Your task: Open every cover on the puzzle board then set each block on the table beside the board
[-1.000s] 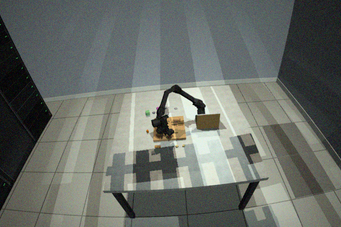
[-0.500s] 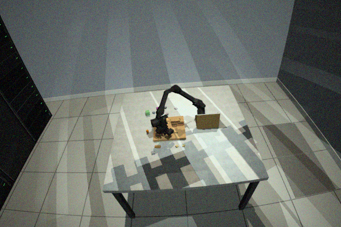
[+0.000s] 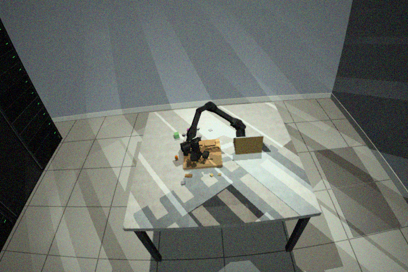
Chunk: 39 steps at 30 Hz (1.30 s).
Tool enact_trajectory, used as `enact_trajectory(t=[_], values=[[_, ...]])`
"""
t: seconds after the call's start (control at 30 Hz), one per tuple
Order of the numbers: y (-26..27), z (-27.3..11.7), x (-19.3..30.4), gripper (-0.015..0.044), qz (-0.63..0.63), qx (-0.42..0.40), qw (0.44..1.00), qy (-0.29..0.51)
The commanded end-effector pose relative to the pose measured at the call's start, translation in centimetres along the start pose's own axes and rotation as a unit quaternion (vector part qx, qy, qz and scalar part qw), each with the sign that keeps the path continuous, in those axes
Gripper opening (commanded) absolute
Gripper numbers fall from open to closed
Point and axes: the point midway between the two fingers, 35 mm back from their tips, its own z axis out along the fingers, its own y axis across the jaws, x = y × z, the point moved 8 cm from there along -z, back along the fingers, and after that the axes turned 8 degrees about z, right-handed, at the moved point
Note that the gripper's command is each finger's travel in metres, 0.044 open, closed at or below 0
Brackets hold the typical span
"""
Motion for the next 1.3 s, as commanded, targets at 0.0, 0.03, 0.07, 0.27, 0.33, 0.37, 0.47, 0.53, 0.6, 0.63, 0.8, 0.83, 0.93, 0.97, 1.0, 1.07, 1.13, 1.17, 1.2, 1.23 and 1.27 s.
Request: enact_trajectory(t=[0.0, 0.03, 0.07, 0.27, 0.33, 0.37, 0.47, 0.53, 0.6, 0.63, 0.8, 0.83, 0.93, 0.97, 1.0, 1.07, 1.13, 1.17, 1.2, 1.23, 1.27], values=[[0.0, -0.4, 0.0, 0.0, 0.028, 0.0, 1.0, 0.0], [0.1, -0.6, 0.0, 0.0, 0.038, 0.0, 0.999, 0.0], [0.1, -0.7, 0.0, 0.0, 0.048, 0.0, 0.999, 0.0], [0.0, -3.6, -0.1, 0.0144, 0.056, 0.0, 0.998, -0.001], [0.1, -5.1, -0.1, 0.0144, 0.071, 0.0, 0.997, -0.001], [0.1, -5.7, -0.1, 0.0144, 0.077, 0.0, 0.997, -0.001], [0.1, -6.2, 0.0, 0.0144, 0.082, 0.0, 0.997, -0.001], [0.1, -6.0, 0.0, 0.0144, 0.082, 0.0, 0.997, -0.001], [0.1, -5.6, 0.0, 0.0144, 0.082, 0.0, 0.997, -0.001], [0.1, -5.3, 0.0, 0.0144, 0.082, 0.0, 0.997, -0.001], [0.1, -3.5, 0.0, 0.0144, 0.082, 0.0, 0.997, -0.001], [0.1, -3.2, 0.0, 0.0144, 0.082, 0.0, 0.997, -0.001], [0.1, -2.6, 0.0, 0.0144, 0.082, 0.0, 0.997, -0.001], [0.1, -2.6, 0.0, 0.0144, 0.082, 0.0, 0.997, -0.001], [0.1, -2.6, 0.0, 0.0144, 0.082, 0.0, 0.997, -0.001], [0.1, -2.6, 0.0, 0.0144, 0.082, 0.0, 0.997, -0.001], [0.1, -2.6, 0.0, 0.0144, 0.082, 0.0, 0.997, -0.001], [0.1, -2.6, 0.0, 0.0144, 0.082, 0.0, 0.997, -0.001], [0.1, -2.6, 0.0, 0.0144, 0.082, 0.0, 0.997, -0.001], [0.1, -2.6, 0.0, 0.0144, 0.082, 0.0, 0.997, -0.001], [0.1, -2.6, 0.0, 0.0144, 0.082, 0.0, 0.997, -0.001]])
